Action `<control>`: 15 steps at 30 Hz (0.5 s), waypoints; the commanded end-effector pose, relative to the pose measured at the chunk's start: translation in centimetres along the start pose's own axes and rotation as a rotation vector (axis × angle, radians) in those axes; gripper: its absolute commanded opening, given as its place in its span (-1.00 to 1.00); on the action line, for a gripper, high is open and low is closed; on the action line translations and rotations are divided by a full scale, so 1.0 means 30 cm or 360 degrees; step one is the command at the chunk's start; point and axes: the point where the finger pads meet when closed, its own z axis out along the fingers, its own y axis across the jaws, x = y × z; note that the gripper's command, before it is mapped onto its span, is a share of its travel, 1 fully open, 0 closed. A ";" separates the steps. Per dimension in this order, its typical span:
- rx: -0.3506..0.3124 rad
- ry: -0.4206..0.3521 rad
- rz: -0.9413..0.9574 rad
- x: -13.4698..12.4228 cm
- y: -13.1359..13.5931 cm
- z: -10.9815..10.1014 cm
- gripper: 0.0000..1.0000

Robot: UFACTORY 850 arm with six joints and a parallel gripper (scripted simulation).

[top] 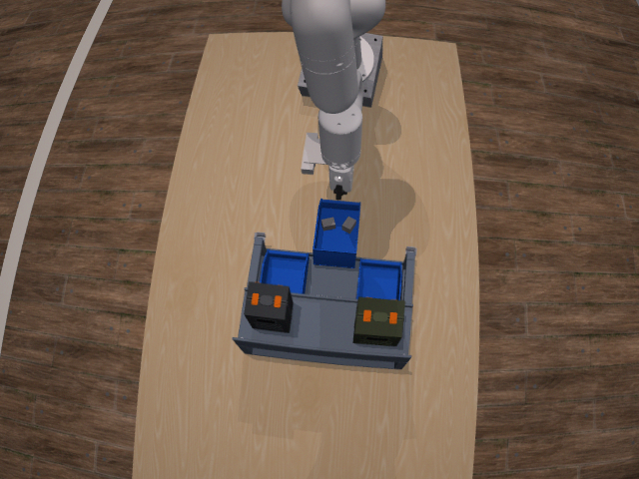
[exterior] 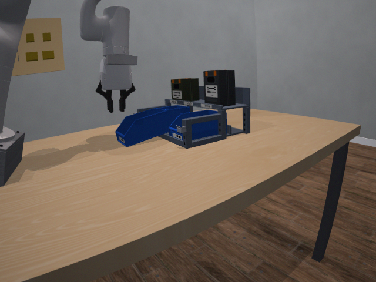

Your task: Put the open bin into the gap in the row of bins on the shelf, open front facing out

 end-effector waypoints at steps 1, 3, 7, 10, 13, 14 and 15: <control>0.0119 0.0010 0.0003 0.000 -0.001 0.001 -0.32; 0.0119 0.0010 0.0003 0.000 -0.001 0.001 -0.32; 0.0119 0.0010 0.0003 0.000 -0.001 0.001 -0.32; 0.0077 0.0010 0.0002 0.000 -0.006 -0.001 -0.32; 0.0120 0.0010 0.0003 0.000 -0.009 -0.001 -0.32; 0.0120 0.0010 0.0003 0.000 -0.009 -0.001 -0.32; 0.0120 0.0010 0.0003 0.000 -0.009 -0.001 -0.32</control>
